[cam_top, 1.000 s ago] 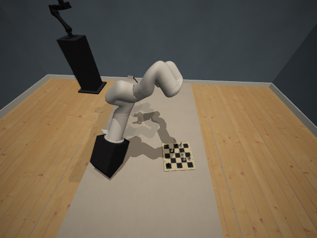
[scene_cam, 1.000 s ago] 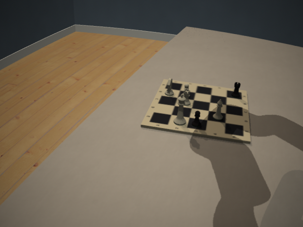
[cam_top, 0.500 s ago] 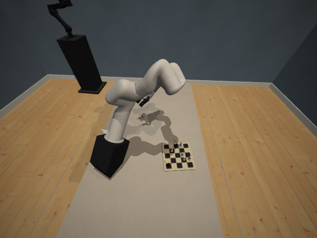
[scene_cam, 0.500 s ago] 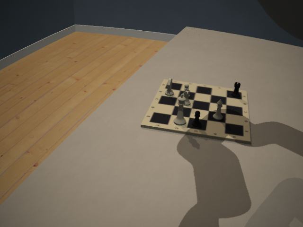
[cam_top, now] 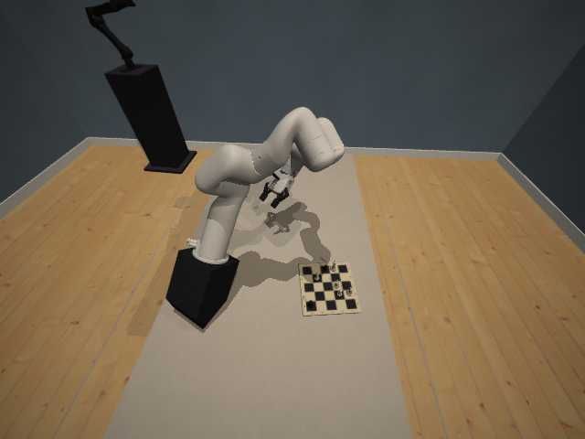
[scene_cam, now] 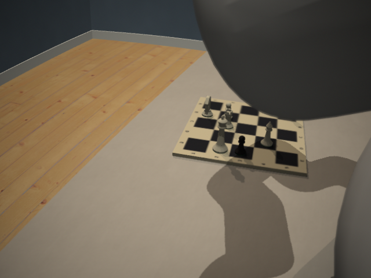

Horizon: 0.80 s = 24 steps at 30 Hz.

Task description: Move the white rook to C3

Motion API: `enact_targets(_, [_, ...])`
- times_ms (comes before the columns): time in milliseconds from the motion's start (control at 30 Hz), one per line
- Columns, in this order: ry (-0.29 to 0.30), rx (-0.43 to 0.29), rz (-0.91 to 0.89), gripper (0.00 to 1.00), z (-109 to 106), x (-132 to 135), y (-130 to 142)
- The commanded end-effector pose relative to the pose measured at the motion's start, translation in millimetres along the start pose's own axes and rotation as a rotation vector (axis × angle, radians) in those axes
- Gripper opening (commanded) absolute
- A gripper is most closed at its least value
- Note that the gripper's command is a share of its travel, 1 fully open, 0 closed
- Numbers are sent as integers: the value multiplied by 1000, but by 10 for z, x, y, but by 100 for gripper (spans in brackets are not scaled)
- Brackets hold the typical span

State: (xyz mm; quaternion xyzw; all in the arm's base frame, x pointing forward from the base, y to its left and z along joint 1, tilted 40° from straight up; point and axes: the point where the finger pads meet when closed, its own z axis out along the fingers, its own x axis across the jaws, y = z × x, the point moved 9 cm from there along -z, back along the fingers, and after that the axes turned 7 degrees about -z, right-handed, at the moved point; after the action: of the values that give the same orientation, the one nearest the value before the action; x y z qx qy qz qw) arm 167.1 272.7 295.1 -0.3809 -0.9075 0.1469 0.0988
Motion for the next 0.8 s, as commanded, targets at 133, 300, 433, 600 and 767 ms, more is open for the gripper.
enact_targets(133, [-5,0,-8,100,-1,-5,21])
enact_targets(300, [-132,6,-123,100,87,-311,360])
enact_targets(433, [-132,6,-123,100,87,-311,360])
enact_targets(600, [-132,6,-123,100,87,-311,360])
enact_targets(767, [-132,6,-123,100,87,-311,360])
